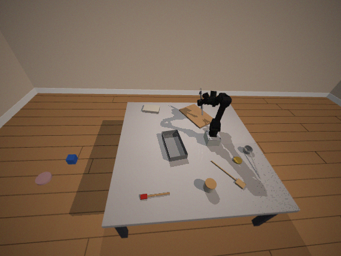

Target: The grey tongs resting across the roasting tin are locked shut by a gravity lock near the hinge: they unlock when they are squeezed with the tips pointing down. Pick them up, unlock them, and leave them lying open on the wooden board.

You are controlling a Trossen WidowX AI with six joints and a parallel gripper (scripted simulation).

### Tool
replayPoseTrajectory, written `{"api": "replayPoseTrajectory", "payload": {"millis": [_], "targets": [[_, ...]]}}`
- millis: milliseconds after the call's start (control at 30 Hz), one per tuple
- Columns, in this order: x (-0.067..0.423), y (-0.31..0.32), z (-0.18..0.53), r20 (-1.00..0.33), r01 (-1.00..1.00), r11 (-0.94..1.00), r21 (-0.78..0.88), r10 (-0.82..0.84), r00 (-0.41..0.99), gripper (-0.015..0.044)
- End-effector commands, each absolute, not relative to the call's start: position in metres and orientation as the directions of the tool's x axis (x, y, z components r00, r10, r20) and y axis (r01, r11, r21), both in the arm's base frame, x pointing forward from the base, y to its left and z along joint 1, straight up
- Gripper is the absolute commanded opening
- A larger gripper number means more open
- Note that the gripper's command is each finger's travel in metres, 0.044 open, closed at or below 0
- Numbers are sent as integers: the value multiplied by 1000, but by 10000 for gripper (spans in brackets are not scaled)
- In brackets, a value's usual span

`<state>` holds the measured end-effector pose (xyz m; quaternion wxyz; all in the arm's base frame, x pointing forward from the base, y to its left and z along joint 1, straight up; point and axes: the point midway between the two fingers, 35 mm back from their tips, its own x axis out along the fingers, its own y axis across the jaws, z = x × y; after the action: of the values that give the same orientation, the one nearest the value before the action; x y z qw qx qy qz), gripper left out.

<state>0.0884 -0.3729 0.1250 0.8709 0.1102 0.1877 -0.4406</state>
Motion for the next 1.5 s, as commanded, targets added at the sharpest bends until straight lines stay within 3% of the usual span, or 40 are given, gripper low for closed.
{"api": "replayPoseTrajectory", "payload": {"millis": [0,1467], "targets": [[90,-382,124,-462,814,580,26,-715,525,-150],[105,-406,85,-918,840,541,34,-316,241,-150]]}}
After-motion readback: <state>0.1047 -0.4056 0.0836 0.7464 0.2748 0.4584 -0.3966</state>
